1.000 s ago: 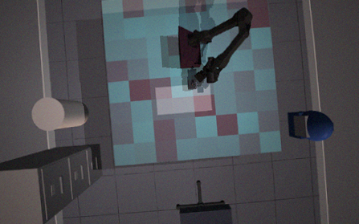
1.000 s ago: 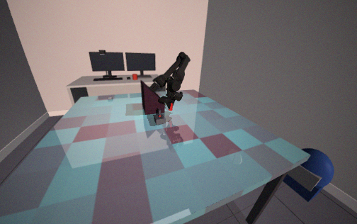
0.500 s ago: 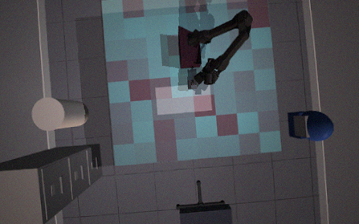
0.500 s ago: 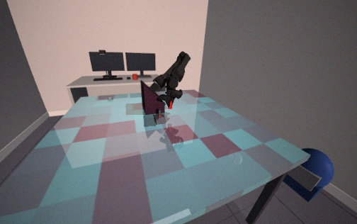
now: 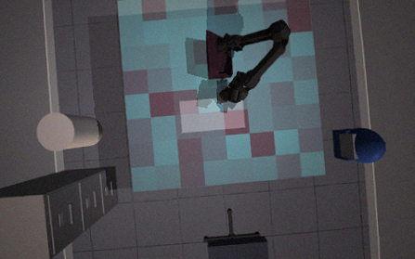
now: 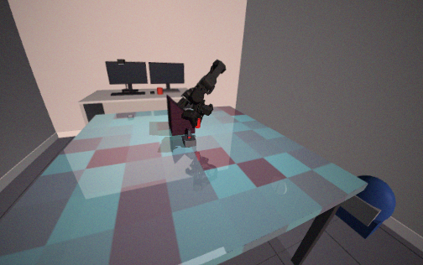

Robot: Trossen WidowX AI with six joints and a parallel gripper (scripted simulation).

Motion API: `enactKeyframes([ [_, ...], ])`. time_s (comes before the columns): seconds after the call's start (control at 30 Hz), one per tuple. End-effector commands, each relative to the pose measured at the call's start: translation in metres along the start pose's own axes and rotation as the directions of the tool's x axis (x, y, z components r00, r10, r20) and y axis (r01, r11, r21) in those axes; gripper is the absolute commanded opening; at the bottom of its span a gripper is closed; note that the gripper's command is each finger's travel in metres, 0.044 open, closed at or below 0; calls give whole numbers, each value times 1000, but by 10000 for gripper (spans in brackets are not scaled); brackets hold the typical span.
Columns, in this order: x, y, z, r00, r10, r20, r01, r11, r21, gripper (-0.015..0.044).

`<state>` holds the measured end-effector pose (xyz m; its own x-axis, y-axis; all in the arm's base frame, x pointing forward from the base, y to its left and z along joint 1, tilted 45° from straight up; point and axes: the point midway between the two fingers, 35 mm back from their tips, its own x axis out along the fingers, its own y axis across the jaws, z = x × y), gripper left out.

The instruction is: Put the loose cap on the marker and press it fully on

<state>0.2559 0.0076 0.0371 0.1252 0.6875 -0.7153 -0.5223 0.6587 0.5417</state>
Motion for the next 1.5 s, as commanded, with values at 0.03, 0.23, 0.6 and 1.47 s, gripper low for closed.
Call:
enactKeyframes([
  [0.03,-8,-17,-2,1000,-7,-4,7,1000,0,0],
  [0.23,-16,-33,-5,1000,-4,-3,4,1000,-4,0],
  [0.6,-30,-62,-15,1000,6,4,-6,1000,-14,0],
  [1.47,1,-63,-14,1000,5,4,-5,1000,-14,0],
])
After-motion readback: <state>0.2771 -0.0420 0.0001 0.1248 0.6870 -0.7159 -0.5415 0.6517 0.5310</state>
